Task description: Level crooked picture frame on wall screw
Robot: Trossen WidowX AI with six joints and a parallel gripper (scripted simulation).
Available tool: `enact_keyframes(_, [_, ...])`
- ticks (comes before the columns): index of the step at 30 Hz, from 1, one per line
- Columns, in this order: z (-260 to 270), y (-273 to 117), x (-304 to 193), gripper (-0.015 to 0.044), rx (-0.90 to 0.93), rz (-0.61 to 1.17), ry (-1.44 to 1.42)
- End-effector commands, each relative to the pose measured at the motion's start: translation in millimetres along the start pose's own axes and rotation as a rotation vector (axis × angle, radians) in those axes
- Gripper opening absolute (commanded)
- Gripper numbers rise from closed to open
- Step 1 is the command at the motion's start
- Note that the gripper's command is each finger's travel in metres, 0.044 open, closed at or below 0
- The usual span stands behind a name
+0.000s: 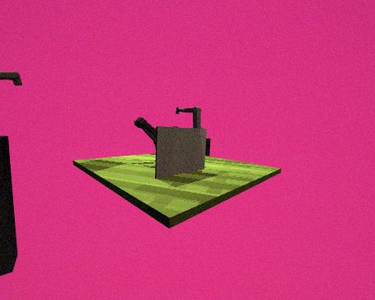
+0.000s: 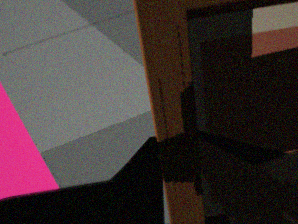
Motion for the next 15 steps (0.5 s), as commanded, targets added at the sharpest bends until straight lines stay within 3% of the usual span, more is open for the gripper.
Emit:
enact_keyframes(1, [6.5, 0.1, 1.1, 0.0000, 0.023, -0.001, -0.007])
enact_keyframes(15, [9.5, 0.1, 1.7, 0.0000, 0.023, -0.001, -0.007])
Point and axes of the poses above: the point midway between the two fingers, 35 mm back from their tips, its own y axis out along the fingers, its own z axis across the jaws, x = y × z, the point moved 8 cm from there along -y, back along the fingers, and after that the axes turned 11 degrees about -y, right-handed, at the moved point
